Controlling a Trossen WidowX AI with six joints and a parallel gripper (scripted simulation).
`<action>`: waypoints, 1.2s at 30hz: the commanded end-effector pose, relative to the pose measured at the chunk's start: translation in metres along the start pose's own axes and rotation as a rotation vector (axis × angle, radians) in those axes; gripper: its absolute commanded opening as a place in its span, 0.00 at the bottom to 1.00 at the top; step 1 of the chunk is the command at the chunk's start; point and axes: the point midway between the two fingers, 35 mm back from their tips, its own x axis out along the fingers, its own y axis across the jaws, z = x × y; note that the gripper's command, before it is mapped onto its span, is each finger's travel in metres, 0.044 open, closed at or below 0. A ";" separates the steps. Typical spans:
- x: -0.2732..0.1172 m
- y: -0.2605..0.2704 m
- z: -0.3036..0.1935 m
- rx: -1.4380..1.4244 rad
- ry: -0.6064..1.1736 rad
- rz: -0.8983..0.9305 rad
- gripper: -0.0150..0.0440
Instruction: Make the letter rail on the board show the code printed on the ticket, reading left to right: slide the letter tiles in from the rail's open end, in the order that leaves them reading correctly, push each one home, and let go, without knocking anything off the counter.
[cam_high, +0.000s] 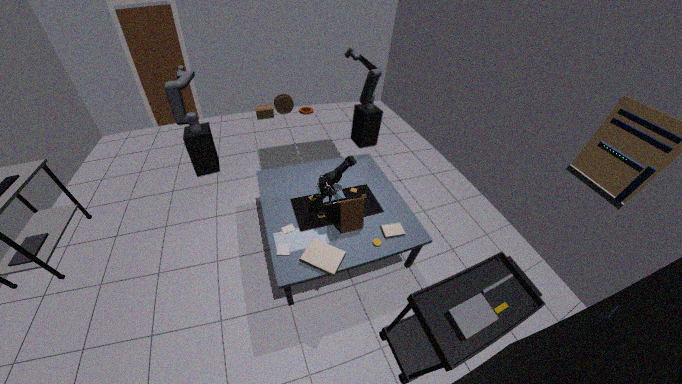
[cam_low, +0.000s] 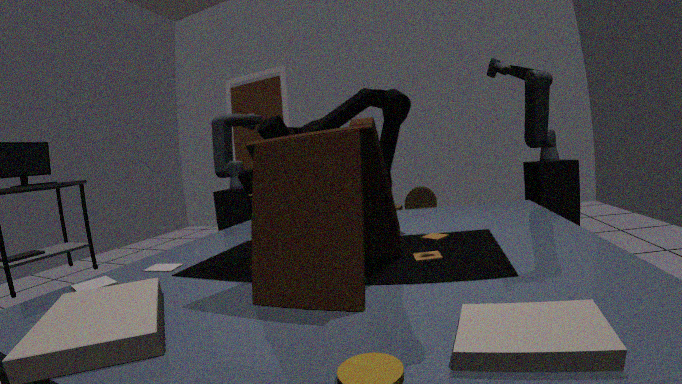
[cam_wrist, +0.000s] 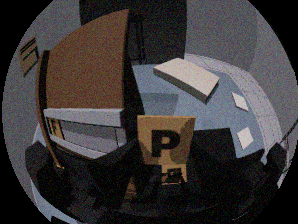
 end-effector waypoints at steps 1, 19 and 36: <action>0.000 0.002 0.000 0.005 0.000 -0.003 0.25; 0.000 0.011 0.000 0.006 0.000 -0.003 0.25; 0.000 0.019 0.000 0.007 0.000 -0.003 0.25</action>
